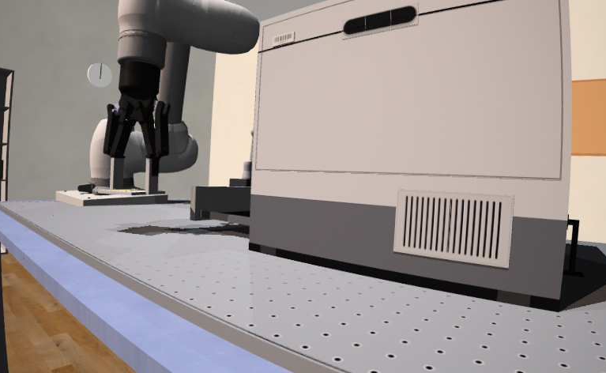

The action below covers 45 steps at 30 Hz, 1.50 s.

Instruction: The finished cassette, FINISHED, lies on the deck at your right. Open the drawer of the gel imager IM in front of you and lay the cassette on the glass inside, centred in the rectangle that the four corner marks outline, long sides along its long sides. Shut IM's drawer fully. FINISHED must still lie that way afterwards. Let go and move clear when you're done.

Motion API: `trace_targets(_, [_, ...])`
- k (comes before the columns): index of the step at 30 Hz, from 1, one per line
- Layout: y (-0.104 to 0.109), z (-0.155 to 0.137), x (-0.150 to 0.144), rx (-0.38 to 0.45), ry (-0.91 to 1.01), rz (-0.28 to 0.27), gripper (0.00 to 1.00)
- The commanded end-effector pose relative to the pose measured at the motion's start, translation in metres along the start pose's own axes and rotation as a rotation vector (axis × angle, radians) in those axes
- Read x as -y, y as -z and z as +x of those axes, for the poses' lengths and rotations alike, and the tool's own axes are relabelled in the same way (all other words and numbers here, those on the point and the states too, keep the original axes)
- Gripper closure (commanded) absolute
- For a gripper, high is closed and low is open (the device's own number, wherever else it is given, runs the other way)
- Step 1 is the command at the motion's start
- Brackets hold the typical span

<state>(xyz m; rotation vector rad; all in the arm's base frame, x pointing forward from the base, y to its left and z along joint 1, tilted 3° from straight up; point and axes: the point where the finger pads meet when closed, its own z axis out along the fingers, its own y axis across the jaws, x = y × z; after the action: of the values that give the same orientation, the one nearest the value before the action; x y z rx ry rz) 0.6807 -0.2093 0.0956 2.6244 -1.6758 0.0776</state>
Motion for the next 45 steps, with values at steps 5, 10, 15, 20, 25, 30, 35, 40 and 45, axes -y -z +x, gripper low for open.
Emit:
trace_targets(5, [0.005,0.0,0.0,0.0,0.0,0.0,0.9])
trace_targets(10, [0.011,0.0,0.0,0.0,0.0,0.0,0.9])
trace_targets(15, [0.017,0.0,0.0,0.0,0.0,0.0,0.9])
trace_targets(20, [0.024,0.0,0.0,0.0,0.0,0.0,0.9])
trace_targets(25, [0.028,0.0,0.0,0.0,0.0,0.0,0.9])
trace_targets(30, [0.035,0.0,0.0,0.0,0.0,0.0,0.9])
trace_targets(35, [0.041,0.0,0.0,0.0,0.0,0.0,0.9])
trace_targets(40, [0.045,0.0,0.0,0.0,0.0,0.0,0.9])
trace_targets(45, [0.052,0.0,0.0,0.0,0.0,0.0,0.9])
